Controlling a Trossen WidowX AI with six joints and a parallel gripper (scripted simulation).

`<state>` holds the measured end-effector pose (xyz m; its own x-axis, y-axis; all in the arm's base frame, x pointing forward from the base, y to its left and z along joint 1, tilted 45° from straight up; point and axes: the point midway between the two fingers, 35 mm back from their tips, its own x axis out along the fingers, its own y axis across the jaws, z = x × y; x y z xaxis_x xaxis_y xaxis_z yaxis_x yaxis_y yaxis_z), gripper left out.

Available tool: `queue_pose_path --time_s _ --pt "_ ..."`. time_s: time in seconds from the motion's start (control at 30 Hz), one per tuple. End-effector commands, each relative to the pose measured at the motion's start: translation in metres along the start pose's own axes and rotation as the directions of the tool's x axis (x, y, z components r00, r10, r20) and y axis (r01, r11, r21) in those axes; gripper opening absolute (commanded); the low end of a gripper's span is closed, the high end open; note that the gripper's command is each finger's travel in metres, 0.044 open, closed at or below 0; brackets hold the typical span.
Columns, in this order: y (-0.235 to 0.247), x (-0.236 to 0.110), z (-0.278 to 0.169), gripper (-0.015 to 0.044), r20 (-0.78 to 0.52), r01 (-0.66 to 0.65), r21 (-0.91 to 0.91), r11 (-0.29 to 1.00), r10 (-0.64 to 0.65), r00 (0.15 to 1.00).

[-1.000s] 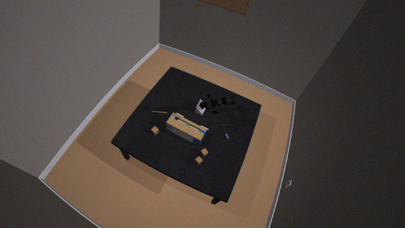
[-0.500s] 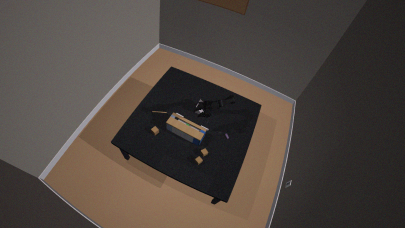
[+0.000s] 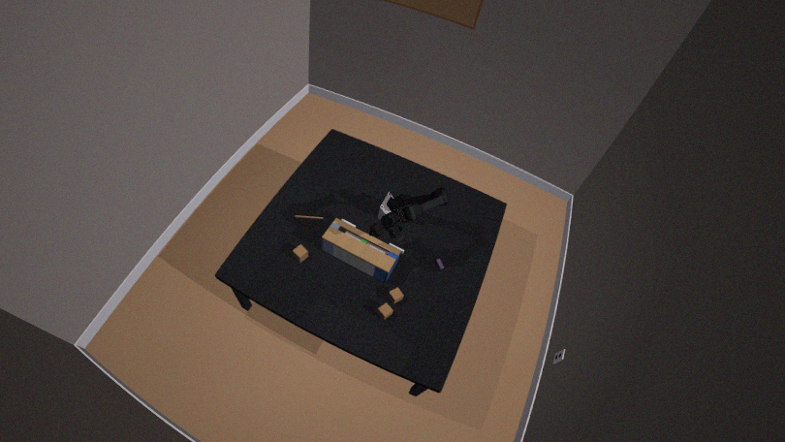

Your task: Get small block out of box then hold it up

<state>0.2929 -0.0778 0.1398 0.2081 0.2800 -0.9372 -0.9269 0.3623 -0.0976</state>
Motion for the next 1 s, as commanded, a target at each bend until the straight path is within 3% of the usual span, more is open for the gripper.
queue_pose_path --time_s 0.0,0.97 --pt "0.013 0.024 0.017 0.04 0.066 -0.223 -0.311 0.924 0.255 0.965" --pt "0.021 0.049 0.024 0.04 0.066 -0.222 -0.311 0.924 0.254 0.965"
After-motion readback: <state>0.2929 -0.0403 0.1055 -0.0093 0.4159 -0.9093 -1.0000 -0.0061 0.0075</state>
